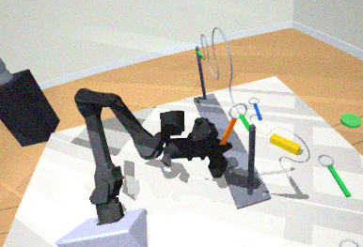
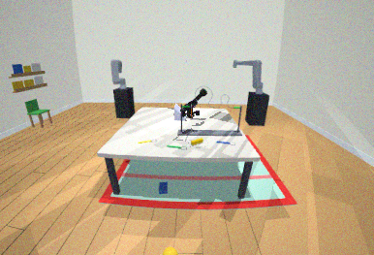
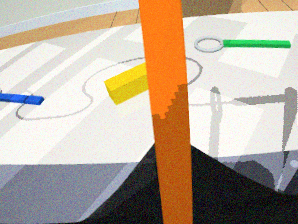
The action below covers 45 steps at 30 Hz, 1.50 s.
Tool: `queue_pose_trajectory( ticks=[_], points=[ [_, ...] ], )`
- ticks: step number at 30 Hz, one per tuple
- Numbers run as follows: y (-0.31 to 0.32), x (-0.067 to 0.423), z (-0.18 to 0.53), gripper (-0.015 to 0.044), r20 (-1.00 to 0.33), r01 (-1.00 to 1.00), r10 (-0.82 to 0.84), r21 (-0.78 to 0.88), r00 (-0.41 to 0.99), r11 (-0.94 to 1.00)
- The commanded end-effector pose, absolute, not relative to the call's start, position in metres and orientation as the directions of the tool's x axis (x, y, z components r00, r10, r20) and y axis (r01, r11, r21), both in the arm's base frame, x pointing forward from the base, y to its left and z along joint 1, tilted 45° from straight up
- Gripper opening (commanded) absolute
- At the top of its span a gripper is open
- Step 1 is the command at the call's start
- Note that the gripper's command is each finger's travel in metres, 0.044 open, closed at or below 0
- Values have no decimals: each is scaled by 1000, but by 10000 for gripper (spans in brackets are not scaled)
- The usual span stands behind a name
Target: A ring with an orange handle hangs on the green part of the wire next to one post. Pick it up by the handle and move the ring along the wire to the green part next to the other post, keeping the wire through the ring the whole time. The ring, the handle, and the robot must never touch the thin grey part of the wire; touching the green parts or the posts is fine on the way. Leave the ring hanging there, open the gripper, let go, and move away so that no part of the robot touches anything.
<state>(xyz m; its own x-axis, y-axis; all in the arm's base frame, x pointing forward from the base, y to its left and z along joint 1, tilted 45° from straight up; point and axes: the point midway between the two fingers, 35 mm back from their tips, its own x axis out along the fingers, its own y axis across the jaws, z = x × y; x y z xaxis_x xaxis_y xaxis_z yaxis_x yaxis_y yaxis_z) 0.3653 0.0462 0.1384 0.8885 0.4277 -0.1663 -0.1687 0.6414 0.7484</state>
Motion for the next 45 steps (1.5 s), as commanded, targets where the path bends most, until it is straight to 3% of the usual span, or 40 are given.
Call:
queue_pose_trajectory(
  ticks=[1, 45],
  points=[
    [43, 365, 135, -150, -168, -172, 427, 740, 888, 650],
    [26, 367, 102, -150, -171, -172, 423, 734, 890, 657]
  ],
)
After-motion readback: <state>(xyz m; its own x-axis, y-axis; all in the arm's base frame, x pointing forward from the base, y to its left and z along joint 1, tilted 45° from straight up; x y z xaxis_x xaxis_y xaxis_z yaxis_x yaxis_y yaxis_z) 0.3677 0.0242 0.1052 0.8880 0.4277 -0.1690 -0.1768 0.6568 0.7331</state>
